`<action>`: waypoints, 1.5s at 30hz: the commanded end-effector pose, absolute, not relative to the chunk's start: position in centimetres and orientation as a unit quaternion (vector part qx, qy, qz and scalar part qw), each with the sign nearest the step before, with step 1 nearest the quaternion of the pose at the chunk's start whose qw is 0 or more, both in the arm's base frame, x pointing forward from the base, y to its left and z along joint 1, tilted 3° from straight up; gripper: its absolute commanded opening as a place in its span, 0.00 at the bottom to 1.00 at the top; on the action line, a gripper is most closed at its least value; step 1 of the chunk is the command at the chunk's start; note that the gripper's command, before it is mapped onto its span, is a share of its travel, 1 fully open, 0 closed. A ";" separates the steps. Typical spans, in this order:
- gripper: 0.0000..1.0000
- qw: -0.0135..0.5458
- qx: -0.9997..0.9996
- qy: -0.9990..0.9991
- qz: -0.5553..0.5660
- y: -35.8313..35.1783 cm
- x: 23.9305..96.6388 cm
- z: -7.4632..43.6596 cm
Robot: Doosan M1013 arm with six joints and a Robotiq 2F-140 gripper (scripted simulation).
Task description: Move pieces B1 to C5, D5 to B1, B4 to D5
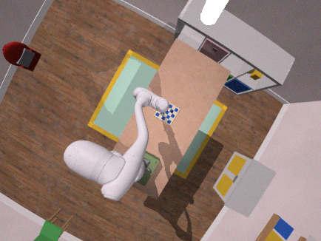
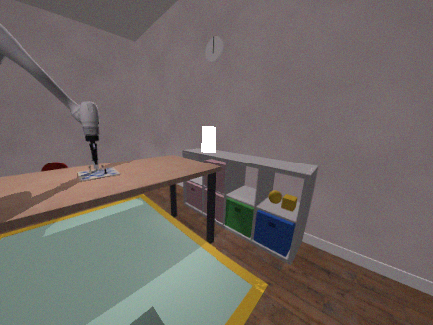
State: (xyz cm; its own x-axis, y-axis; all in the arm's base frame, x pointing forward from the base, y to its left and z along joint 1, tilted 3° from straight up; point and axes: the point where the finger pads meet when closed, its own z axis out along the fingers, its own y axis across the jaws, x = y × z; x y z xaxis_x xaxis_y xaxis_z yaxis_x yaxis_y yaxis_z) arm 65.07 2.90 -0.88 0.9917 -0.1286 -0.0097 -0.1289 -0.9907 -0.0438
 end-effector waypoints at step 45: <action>0.22 0.022 -0.998 0.065 0.003 2.5 65.1 8.0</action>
